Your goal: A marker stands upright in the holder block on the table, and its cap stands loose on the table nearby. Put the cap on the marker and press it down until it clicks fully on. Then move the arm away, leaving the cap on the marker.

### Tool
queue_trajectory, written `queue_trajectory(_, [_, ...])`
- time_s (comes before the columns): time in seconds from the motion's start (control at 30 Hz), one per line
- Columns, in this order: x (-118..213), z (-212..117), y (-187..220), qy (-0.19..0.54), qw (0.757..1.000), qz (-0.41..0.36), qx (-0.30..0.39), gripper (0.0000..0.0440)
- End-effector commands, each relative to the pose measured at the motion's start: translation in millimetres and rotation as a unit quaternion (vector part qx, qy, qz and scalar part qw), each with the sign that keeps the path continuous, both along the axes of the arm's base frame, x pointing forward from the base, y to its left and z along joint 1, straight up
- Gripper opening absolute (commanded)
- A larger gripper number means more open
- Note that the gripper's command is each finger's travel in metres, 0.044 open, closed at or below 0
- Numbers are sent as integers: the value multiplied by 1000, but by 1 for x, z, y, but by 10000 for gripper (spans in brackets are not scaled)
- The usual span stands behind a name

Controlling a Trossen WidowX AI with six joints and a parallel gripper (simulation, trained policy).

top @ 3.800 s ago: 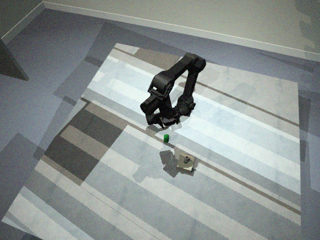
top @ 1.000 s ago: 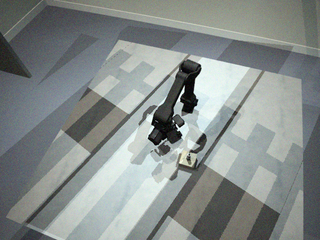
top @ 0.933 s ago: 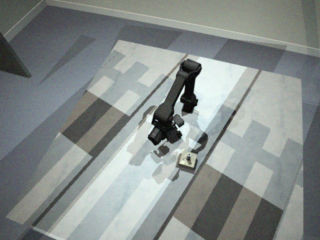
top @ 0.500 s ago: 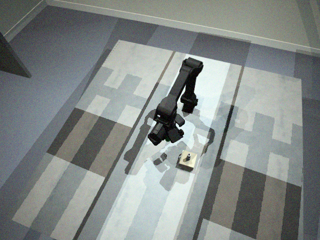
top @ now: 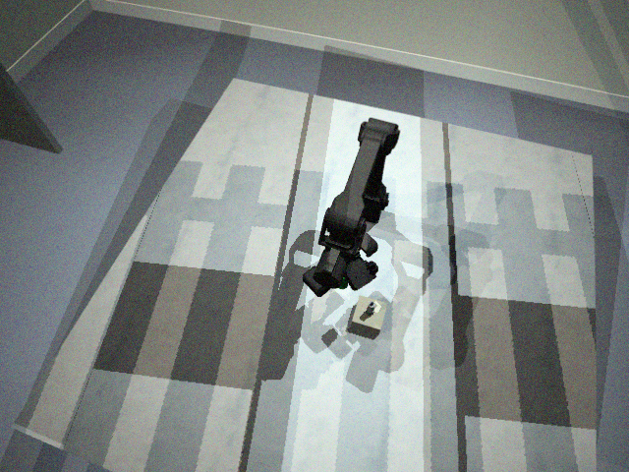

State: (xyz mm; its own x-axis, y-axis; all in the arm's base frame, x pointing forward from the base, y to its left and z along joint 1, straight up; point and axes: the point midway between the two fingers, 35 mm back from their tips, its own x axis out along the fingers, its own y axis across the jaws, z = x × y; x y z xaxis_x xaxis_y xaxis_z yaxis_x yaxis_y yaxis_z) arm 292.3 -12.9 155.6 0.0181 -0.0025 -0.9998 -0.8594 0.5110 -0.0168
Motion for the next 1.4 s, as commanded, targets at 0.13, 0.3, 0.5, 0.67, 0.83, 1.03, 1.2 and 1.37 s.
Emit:
queue_trajectory(0.13, [12, 9, 23, -2, 1000, 6, 9, 10])
queue_trajectory(0.3, [18, 14, 41, -1, 1000, 13, 11, 2])
queue_trajectory(0.5, [22, 19, 63, 3, 1000, 21, 13, 0])
queue_trajectory(0.67, [25, 21, 75, 6, 1000, 25, 12, 0])
queue_trajectory(0.83, [26, 17, 83, 16, 999, 27, 12, 0])
queue_trajectory(1.03, [27, 9, 85, 26, 999, 26, 10, 0])
queue_trajectory(1.2, [28, 2, 85, 33, 999, 25, 9, 0])
queue_trajectory(1.37, [28, -11, 84, 43, 999, 29, 10, 0])
